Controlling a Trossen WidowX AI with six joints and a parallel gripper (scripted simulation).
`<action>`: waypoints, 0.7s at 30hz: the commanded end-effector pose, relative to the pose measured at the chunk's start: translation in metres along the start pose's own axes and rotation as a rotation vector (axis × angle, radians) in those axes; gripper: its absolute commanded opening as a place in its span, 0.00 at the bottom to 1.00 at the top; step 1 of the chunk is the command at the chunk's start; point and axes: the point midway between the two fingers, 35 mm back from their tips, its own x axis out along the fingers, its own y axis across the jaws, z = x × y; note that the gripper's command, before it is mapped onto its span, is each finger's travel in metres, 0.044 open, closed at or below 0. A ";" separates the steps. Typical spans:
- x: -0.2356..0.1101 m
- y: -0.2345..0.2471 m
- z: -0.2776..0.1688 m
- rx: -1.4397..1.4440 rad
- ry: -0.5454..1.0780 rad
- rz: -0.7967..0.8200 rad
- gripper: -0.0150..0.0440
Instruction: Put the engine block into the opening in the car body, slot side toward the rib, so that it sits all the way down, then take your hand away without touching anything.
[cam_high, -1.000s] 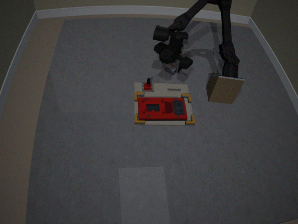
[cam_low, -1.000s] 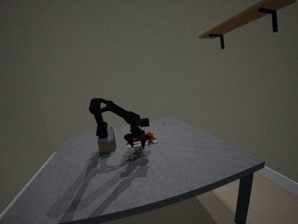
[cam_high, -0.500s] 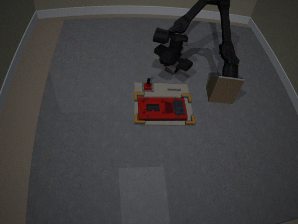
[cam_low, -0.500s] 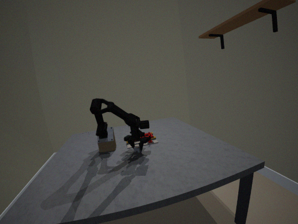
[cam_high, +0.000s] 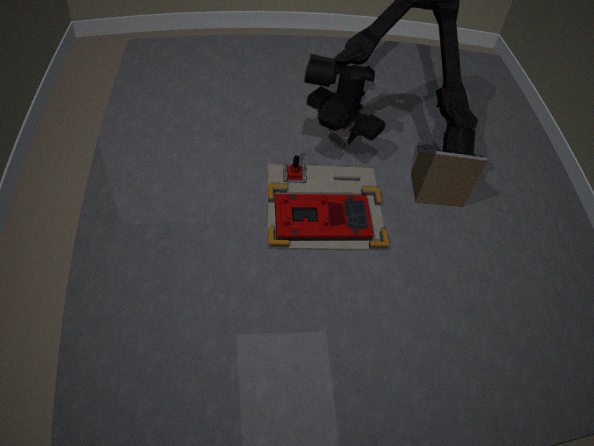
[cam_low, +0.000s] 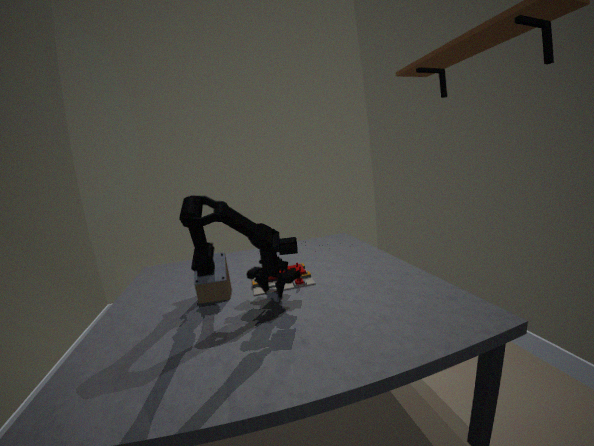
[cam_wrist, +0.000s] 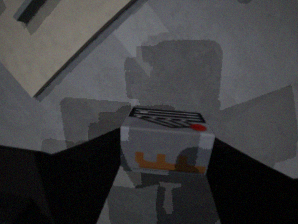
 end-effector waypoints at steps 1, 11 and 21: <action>-0.010 -0.003 0.003 0.007 -0.011 -0.003 0.25; -0.040 -0.004 0.007 0.007 -0.017 0.002 0.25; -0.070 -0.004 0.007 0.007 -0.018 0.004 0.25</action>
